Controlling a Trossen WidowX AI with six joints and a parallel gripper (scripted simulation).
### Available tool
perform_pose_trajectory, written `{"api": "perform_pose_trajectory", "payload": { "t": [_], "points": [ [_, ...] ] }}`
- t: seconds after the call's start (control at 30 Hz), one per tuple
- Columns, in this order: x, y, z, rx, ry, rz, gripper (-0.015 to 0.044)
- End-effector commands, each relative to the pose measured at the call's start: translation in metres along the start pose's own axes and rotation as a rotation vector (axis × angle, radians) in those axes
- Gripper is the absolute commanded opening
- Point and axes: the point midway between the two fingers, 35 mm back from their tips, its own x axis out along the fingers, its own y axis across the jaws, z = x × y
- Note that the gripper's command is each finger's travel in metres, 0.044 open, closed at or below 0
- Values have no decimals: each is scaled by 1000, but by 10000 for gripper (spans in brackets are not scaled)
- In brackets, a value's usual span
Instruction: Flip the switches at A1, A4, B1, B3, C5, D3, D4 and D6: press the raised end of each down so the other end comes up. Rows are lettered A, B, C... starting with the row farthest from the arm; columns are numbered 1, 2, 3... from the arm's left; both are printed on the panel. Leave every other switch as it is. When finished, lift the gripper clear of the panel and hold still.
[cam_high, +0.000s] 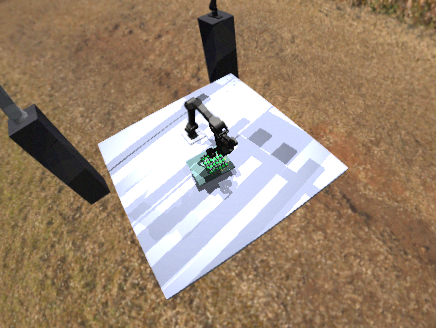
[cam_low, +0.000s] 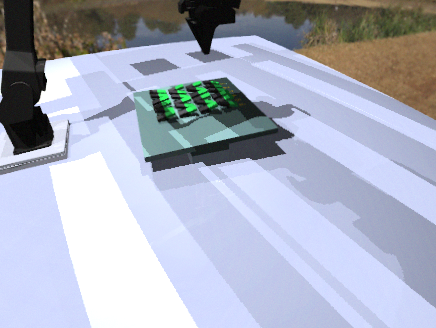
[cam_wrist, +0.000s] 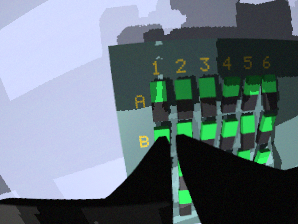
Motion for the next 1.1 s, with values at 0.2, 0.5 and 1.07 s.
{"api": "perform_pose_trajectory", "payload": {
  "t": [0.2,0.5,1.07],
  "points": [
    [34,0,-3,6,-14,-5,0],
    [48,-1,-3,6,-14,-5,0],
    [58,-1,-3,6,-14,-5,0]
  ]
}}
